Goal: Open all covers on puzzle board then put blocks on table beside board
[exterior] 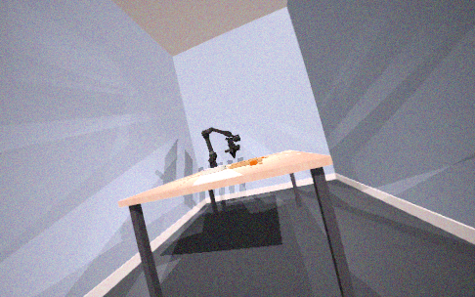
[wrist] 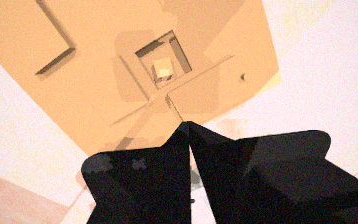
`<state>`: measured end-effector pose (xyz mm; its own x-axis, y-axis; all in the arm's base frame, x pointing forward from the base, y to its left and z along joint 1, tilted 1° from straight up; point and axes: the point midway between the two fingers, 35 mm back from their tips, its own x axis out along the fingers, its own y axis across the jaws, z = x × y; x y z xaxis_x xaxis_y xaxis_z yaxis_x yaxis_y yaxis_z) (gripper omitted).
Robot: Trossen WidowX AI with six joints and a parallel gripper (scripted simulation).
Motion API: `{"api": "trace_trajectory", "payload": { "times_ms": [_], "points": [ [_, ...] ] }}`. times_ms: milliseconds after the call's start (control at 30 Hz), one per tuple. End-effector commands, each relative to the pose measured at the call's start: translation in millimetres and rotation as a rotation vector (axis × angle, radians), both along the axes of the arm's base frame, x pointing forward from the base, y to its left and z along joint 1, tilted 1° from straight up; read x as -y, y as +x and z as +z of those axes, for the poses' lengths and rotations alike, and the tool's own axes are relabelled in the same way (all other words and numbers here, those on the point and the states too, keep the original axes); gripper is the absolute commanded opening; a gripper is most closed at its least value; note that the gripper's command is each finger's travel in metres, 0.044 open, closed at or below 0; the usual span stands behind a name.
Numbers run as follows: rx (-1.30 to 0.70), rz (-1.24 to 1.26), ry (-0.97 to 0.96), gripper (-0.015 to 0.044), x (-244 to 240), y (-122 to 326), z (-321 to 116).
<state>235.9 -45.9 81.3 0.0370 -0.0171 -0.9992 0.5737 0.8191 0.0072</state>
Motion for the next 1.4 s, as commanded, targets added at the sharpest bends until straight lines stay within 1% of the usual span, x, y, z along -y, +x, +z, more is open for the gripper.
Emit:
{"api": "trace_trajectory", "payload": {
  "times_ms": [0, 100, 167, 1367],
  "points": [
    [0.008, -0.892, 0.036, 0.0000, 3.2, -32.2, -0.8],
    [0.010, -1.059, 0.041, 0.0000, 3.6, -36.5, -1.1],
    [0.011, -1.127, 0.043, 0.0000, 3.7, -37.8, -1.2],
    [0.011, -1.132, 0.043, 0.0000, 3.8, -37.5, -3.7]
  ]
}}
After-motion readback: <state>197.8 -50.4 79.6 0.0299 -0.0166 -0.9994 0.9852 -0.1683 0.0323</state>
